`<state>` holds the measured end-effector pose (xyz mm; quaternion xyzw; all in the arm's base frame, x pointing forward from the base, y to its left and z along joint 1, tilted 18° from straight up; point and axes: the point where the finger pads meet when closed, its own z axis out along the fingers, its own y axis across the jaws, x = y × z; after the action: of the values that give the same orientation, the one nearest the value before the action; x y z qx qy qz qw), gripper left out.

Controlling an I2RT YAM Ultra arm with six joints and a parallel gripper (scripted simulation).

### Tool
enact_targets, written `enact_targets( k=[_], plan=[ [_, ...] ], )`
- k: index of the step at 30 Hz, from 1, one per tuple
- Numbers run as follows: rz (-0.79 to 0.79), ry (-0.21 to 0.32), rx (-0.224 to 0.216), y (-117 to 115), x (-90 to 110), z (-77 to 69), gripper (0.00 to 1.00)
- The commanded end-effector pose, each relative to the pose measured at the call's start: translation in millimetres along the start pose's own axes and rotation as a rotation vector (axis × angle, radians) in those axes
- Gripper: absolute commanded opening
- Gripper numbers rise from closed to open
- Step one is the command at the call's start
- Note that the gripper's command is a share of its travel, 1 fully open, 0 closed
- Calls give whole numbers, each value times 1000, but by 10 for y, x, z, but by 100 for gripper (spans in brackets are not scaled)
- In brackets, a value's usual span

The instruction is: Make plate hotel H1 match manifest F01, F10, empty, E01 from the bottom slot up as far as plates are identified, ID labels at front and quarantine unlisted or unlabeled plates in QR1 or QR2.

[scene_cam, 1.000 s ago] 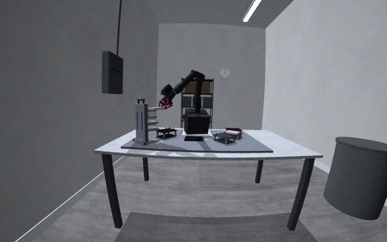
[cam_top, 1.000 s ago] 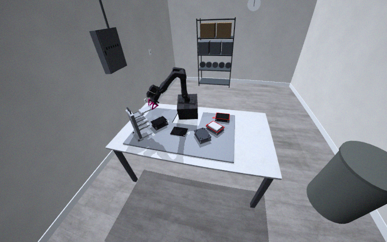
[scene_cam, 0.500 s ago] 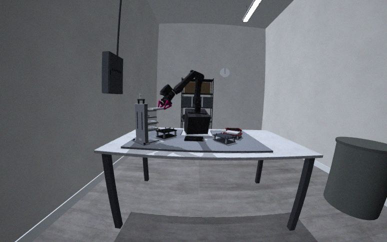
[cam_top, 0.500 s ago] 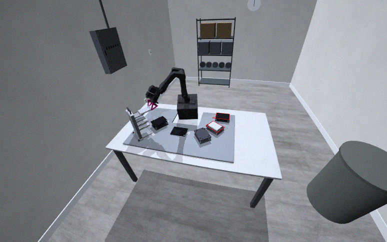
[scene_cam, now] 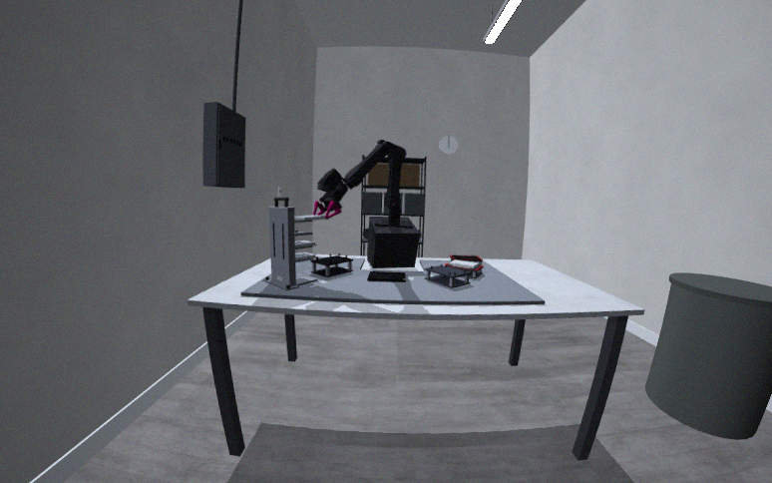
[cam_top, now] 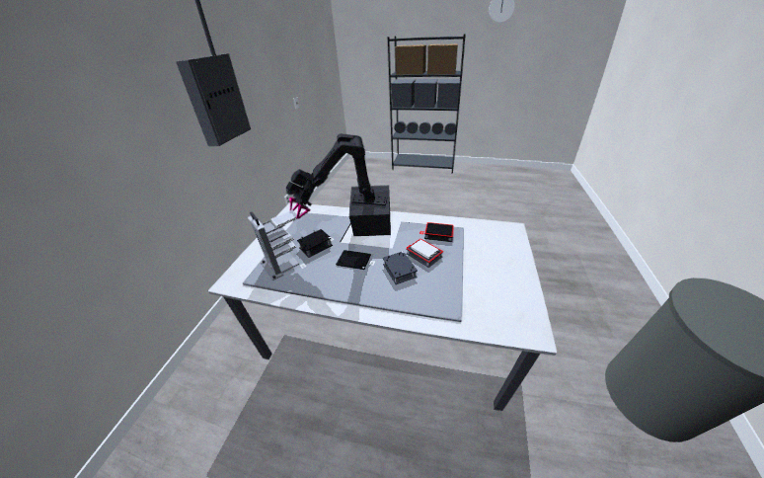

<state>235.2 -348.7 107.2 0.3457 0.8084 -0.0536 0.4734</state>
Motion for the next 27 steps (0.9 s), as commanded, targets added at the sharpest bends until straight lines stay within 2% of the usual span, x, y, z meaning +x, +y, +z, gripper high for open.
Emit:
enact_targets(
  k=[1, 27],
  plan=[
    [-15, -28, 5, -14, -124, -14, 86],
    [-15, -28, 5, -14, -143, 41, 86]
  ],
)
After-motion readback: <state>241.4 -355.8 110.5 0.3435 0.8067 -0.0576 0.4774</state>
